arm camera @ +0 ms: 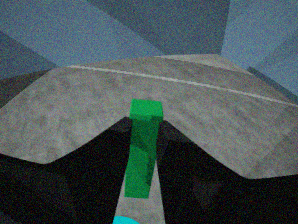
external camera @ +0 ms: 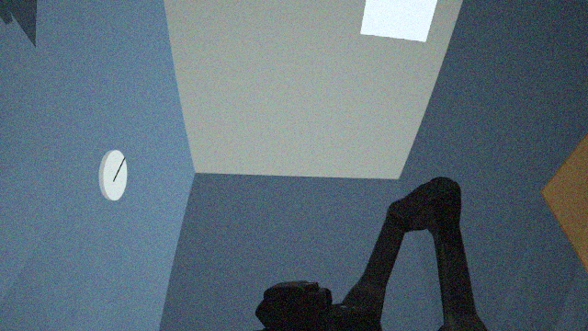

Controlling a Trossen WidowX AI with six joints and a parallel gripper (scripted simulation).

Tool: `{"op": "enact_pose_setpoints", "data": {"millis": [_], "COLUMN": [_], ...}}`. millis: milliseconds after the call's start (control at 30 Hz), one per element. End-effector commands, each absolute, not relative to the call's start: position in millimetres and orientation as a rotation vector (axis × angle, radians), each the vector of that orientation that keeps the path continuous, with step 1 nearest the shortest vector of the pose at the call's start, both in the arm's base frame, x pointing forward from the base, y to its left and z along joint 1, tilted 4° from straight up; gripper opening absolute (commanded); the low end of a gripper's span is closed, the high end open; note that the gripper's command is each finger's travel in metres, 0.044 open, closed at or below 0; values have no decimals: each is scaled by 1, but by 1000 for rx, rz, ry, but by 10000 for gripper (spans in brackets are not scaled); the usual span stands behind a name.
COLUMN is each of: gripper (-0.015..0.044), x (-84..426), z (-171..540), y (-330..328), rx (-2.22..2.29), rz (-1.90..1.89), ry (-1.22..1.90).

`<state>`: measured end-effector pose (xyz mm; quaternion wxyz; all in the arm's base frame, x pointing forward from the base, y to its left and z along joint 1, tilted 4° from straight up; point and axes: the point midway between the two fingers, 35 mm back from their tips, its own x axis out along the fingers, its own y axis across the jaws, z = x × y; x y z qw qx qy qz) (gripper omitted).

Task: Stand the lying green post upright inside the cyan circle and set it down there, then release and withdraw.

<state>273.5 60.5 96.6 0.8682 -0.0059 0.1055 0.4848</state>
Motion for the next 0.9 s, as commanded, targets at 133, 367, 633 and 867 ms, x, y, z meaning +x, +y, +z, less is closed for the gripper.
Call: {"op": "enact_pose_setpoints", "data": {"millis": [133,367,633,867], "gripper": [23,23,23,23], "x": [263,256,252,252], "z": [98,100,101,101], "y": [60,59,59,59], "rx": [-5,-7,-9,-9], "rz": [1028,1039,1045,1045], "ry": [180,142,123,123]}}
